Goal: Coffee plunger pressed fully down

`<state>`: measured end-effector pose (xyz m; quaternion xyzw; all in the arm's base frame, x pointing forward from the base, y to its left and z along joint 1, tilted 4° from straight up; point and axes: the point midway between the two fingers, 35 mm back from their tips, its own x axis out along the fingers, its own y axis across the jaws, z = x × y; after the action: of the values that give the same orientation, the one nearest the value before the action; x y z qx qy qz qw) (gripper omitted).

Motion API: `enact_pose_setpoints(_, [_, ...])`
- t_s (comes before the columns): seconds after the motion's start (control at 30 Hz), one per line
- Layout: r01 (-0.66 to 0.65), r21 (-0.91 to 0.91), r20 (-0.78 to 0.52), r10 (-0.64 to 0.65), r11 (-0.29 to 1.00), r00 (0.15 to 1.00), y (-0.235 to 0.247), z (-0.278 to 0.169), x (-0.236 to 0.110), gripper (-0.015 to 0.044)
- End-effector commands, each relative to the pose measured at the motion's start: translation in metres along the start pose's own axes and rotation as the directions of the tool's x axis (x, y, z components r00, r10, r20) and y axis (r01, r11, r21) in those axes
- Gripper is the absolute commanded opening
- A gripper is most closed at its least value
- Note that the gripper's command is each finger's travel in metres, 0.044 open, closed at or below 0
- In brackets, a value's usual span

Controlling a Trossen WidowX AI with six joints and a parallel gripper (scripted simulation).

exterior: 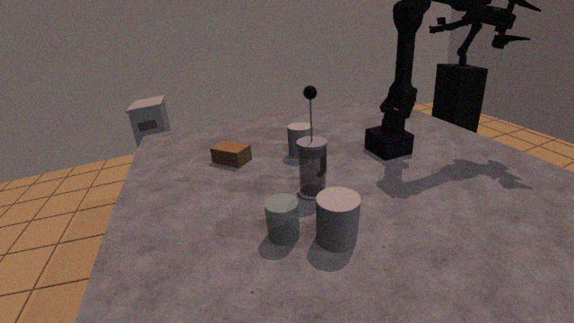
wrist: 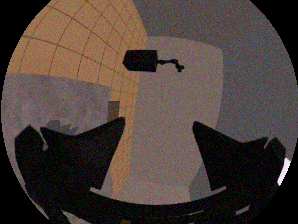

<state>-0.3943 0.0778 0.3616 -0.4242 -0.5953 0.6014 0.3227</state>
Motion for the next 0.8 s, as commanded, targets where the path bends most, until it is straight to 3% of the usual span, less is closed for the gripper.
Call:
enact_pose_setpoints(0.0, [-0.001,0.002,0.010,0.001,1.000,1.000,0.000,0.002,-0.002,0.0426])
enact_pose_setpoints(0.17, [-0.005,0.039,0.133,-0.001,0.999,0.991,0.000,0.018,-0.037,0.0440])
enact_pose_setpoints(0.43, [-0.031,0.058,0.445,0.002,0.998,0.896,-0.003,0.046,-0.130,0.0440])
enact_pose_setpoints(0.63, [-0.143,0.120,0.693,0.020,0.982,0.721,0.003,0.054,-0.221,0.0440])
enact_pose_setpoints(0.77, [-0.230,0.085,0.843,0.053,0.970,0.535,0.013,0.048,-0.289,0.0440])
